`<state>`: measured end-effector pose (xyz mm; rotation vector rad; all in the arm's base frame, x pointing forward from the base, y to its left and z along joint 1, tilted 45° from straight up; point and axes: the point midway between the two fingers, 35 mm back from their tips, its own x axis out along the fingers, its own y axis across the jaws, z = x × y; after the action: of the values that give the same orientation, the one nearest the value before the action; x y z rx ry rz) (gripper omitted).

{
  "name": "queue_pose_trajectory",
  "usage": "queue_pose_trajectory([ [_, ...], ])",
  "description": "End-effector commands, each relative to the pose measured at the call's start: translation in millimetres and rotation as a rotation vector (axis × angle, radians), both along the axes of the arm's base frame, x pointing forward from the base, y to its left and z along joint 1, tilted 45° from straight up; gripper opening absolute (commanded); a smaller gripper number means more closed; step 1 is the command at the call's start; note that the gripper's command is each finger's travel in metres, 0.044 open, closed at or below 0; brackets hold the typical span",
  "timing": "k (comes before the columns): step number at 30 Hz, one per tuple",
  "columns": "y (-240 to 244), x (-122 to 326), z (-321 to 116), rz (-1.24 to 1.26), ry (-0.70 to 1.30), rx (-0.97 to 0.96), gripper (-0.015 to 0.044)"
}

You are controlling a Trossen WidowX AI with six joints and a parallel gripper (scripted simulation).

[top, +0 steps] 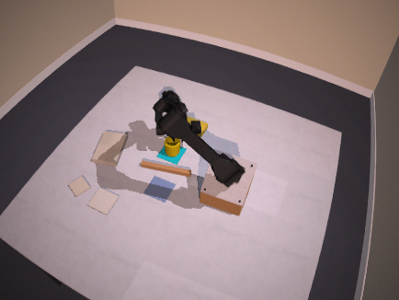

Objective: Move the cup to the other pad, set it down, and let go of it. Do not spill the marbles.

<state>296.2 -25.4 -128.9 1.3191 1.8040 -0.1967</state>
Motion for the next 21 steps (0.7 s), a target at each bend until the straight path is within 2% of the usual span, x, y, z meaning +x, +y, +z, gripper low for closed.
queue_pose_trajectory([
  [1,-5,1,5,0.006,-0.005,-0.005,0.0147],
  [9,-14,1,15,0.005,-0.003,-0.003,0.0147],
  [20,-15,1,15,-0.001,0.001,0.001,0.0435],
  [21,-18,2,17,-0.001,0.001,0.000,0.0440],
])
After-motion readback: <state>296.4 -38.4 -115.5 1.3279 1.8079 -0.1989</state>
